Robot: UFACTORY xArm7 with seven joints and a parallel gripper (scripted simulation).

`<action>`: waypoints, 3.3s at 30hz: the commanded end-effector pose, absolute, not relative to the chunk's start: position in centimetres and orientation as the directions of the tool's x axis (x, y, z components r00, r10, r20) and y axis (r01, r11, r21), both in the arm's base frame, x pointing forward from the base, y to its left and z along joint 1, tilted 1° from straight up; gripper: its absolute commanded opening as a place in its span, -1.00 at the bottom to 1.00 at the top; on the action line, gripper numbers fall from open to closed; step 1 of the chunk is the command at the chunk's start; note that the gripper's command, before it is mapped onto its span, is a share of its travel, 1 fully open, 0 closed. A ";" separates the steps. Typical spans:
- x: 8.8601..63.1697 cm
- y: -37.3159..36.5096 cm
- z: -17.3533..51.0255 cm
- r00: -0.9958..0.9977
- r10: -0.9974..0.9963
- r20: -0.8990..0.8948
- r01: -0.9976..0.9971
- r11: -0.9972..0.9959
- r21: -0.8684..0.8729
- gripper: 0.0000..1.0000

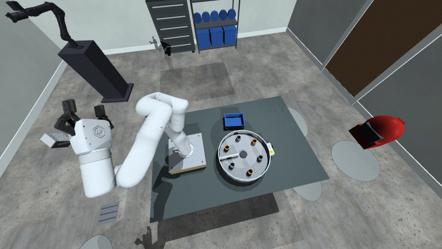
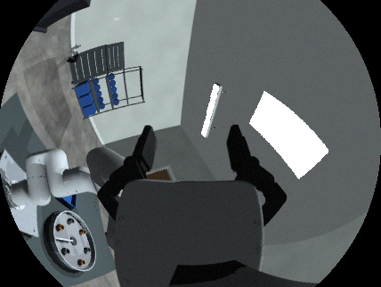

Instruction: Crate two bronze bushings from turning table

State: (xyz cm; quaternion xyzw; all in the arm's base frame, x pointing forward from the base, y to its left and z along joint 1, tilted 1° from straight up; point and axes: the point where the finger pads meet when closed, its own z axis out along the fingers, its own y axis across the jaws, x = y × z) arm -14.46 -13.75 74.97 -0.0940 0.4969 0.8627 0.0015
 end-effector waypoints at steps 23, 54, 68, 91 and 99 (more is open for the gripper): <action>-15.1 -15.2 74.3 -0.967 -0.109 -0.230 -0.138 -0.536 0.833 1.00; -18.4 -29.6 61.8 -0.596 -0.054 -0.801 -0.379 -0.861 0.340 1.00; -17.9 -33.1 56.9 -0.448 0.039 -0.893 -0.363 -0.921 0.142 1.00; -15.4 -37.6 48.1 -0.215 0.248 -0.945 -0.246 -0.950 -0.193 1.00; -13.6 -39.0 44.1 -0.127 0.352 -0.927 -0.164 -0.930 -0.330 1.00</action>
